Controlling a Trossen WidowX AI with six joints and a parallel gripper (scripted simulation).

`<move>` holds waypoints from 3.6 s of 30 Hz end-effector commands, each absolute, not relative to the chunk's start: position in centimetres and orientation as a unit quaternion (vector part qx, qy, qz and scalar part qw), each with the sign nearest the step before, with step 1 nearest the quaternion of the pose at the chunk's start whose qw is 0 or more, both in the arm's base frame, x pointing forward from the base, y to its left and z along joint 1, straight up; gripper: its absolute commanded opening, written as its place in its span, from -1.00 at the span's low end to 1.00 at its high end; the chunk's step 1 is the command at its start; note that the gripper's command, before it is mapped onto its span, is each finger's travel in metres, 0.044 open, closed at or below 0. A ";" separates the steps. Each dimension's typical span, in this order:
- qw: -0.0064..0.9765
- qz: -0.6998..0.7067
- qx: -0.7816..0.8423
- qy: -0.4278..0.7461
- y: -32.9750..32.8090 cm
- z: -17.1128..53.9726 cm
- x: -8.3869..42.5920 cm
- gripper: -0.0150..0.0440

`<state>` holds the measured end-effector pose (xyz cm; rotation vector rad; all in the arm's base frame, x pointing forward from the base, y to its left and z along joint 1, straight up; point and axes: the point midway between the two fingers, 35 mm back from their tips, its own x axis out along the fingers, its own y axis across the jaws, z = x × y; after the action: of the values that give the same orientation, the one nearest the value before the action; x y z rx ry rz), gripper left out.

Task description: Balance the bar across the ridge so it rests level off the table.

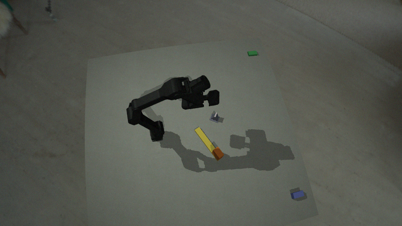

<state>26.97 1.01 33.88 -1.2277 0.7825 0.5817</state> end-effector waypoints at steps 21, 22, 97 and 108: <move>0.486 0.452 -0.625 0.411 -6.4 24.6 30.1 0.58; 0.478 0.461 -0.625 0.411 -6.8 24.2 30.2 0.58; 0.378 0.588 -0.608 0.377 -11.6 4.9 29.8 0.49; 0.378 0.588 -0.608 0.377 -11.6 4.9 29.8 -0.09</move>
<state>29.82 -11.55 4.90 -1.5527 0.9648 1.5027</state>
